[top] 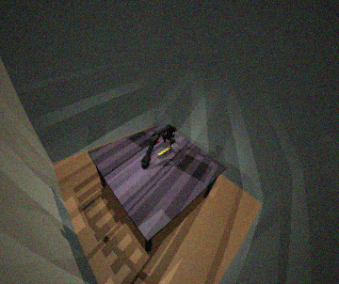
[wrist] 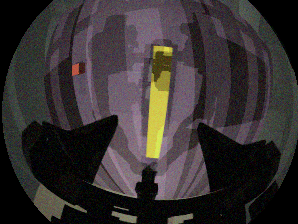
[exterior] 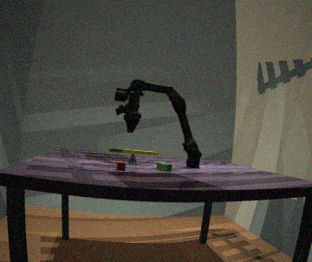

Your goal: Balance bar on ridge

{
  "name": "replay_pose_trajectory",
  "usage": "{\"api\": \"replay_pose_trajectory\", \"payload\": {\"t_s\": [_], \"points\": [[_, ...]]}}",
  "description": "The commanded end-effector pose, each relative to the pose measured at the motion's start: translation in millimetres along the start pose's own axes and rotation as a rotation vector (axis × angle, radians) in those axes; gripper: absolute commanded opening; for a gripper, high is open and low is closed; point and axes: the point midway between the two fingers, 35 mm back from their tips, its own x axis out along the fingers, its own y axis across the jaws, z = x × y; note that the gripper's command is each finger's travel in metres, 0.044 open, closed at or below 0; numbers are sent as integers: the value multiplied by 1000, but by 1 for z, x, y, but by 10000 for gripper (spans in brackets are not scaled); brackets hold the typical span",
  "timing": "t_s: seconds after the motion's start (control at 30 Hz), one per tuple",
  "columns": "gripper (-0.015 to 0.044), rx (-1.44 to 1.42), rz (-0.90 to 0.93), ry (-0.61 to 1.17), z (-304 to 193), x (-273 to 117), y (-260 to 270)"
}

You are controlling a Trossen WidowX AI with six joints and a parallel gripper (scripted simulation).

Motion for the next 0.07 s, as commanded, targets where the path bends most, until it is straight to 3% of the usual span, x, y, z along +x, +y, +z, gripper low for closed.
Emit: {"api": "replay_pose_trajectory", "payload": {"t_s": [0.0, 0.03], "points": [[440, 0, 0, -2, 0, -1, 0], [440, 0, 0, -2, 0, -1, 0]]}}
